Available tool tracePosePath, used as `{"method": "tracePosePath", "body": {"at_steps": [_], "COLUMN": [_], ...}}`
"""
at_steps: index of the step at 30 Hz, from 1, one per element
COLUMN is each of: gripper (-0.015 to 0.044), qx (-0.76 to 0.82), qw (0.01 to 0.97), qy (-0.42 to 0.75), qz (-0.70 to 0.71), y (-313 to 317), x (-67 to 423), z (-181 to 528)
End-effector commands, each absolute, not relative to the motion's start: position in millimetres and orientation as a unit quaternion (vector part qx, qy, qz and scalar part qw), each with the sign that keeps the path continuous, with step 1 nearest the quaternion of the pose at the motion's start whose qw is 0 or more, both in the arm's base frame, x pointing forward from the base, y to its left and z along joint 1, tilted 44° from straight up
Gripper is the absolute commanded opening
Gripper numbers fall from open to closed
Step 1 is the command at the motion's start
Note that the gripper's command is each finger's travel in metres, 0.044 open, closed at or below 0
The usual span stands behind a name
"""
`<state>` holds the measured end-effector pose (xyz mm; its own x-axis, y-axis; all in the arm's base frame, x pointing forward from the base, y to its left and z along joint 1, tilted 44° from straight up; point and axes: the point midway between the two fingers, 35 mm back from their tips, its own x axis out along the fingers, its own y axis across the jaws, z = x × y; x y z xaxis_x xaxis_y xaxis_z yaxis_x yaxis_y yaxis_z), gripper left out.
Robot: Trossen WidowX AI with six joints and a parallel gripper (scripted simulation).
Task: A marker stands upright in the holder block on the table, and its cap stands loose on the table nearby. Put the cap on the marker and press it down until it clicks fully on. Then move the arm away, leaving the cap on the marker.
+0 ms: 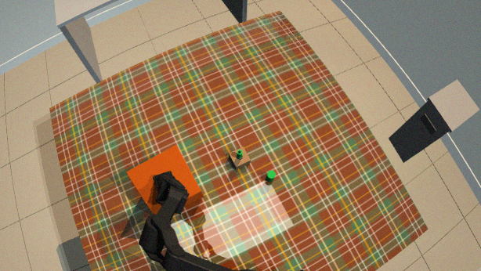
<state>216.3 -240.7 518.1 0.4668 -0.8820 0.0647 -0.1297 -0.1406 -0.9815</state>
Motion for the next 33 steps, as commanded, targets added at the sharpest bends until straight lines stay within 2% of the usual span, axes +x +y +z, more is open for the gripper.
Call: {"method": "tracePosePath", "body": {"at_steps": [1, 9, 18, 26, 33], "gripper": [0.0258, 0.0258, 0.0258, 0.0258, 0.0258], "qx": [-0.656, -0.614, -0.595, -0.586, -0.608], "qw": [0.573, 0.637, 0.639, 0.583, 0.474], "qy": [0.383, 0.421, 0.483, 0.561, 0.626], "qz": [-0.306, -0.201, -0.070, 0.046, 0.118], "y": [-236.9, -217.8, -173.8, -109.3, -43.9], "x": [252.2, 320.7, 366.5, 384.4, 370.0], "z": [484.7, 397.9, 297.5, 195.3, 112.3]}}
